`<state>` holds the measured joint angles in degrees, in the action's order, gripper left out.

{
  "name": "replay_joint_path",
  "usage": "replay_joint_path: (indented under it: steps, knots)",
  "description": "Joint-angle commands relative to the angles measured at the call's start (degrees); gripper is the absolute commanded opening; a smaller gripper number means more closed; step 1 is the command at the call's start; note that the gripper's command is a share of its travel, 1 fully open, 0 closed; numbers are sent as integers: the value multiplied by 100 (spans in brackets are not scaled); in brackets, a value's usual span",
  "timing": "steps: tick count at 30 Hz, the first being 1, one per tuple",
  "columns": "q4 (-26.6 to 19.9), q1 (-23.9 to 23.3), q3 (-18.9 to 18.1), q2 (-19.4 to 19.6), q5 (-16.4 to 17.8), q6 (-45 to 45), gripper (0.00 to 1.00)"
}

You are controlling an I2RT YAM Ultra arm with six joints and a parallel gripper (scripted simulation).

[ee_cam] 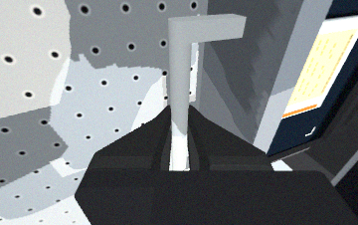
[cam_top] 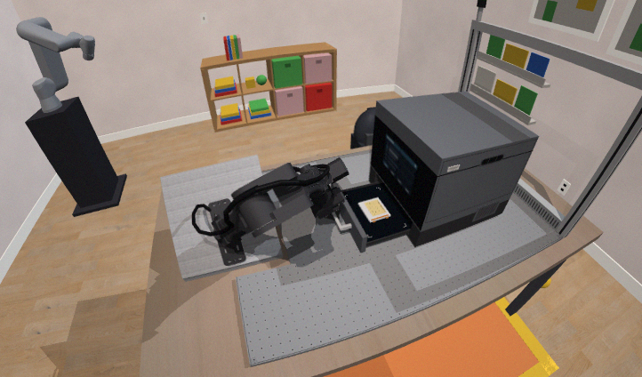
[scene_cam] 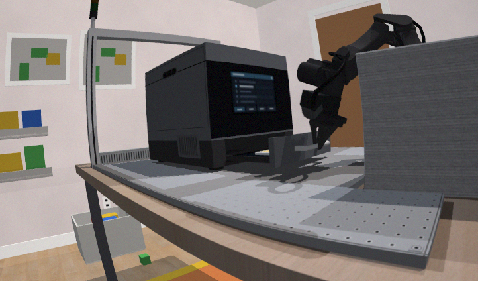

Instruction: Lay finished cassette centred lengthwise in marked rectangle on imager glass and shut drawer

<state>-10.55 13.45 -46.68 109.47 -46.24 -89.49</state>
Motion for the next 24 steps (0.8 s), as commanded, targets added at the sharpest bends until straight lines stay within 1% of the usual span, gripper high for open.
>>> replay_joint_path:
  steps: [1,6,24]
  knots:
    - [170,-34,-234,153,53,-111,0]
    - [160,-25,-324,213,49,-139,0]
    - [162,-10,-301,218,73,-141,0]
